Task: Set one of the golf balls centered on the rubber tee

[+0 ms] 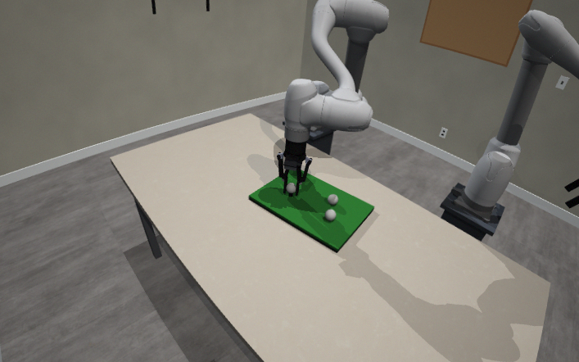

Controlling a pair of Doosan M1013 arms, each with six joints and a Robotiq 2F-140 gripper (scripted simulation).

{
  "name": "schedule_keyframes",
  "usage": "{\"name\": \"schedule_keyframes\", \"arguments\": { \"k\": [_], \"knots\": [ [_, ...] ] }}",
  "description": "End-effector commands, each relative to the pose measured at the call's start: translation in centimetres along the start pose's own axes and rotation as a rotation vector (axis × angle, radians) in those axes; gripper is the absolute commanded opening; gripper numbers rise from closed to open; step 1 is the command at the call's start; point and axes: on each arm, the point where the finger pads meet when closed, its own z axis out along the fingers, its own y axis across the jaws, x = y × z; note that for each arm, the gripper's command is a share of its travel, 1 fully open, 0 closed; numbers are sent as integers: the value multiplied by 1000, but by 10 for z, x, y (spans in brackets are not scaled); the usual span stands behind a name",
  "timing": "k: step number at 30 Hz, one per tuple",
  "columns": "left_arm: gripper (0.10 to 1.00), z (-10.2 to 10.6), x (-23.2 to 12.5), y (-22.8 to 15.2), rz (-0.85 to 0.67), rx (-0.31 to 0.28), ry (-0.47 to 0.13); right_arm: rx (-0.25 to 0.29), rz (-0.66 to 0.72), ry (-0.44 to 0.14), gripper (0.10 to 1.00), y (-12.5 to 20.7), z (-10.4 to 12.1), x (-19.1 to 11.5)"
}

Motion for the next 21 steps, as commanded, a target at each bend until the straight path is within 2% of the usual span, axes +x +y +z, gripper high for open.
{"name": "schedule_keyframes", "arguments": {
  "k": [1,14,15,21],
  "knots": [
    [1000,-1,0,0,0,0,1,0,0,0,99,0,2,0],
    [1000,-1,0,0,0,0,1,0,0,0,99,0,2,0],
    [1000,-1,0,0,0,0,1,0,0,0,1000,0,2,0],
    [1000,-1,0,0,0,0,1,0,0,0,1000,0,2,0]
  ]
}}
